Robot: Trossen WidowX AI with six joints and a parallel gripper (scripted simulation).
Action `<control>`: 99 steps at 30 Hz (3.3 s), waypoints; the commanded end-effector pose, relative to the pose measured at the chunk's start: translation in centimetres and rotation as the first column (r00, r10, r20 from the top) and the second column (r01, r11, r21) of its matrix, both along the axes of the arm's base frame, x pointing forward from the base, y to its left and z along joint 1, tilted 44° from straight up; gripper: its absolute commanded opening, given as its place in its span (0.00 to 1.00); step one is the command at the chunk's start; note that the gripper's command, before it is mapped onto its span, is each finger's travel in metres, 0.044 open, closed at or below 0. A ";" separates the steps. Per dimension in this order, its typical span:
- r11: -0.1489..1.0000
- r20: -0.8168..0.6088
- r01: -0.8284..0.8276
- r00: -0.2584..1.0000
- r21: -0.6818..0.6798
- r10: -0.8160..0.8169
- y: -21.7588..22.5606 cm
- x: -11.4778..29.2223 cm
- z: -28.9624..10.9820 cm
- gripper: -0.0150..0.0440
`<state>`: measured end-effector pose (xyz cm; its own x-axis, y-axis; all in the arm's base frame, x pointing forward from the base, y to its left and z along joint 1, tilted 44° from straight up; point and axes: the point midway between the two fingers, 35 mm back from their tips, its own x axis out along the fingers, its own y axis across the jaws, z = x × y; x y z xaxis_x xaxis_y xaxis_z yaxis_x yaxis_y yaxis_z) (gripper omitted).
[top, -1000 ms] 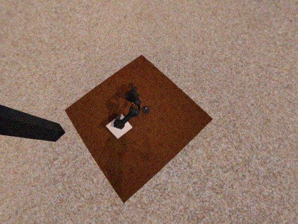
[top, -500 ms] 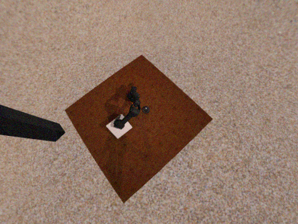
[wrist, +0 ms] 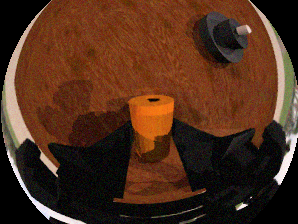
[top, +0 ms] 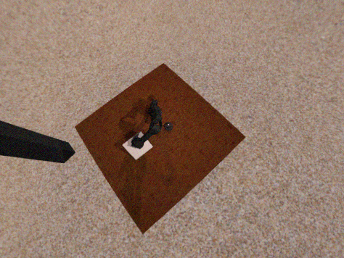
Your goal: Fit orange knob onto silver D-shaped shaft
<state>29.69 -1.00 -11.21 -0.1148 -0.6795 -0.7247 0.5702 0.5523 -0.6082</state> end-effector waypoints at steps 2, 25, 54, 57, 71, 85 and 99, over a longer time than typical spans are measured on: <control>0.998 0.051 0.055 0.997 -0.004 -0.054 0.1 0.0 0.0 0.56; 0.906 0.396 0.422 0.828 0.024 -0.396 0.1 0.0 0.0 0.56; 0.579 0.725 0.768 0.230 0.274 -0.649 0.1 0.0 0.0 0.56; 0.523 0.746 0.789 0.128 0.323 -0.653 0.1 0.0 0.0 0.56; 0.420 0.765 0.807 -0.061 0.416 -0.641 -0.4 -0.1 -0.5 0.56; 0.412 0.763 0.808 -0.070 0.422 -0.643 -0.8 0.0 -0.7 0.69; 0.412 0.763 0.808 -0.070 0.422 -0.643 -0.8 0.0 -0.7 0.69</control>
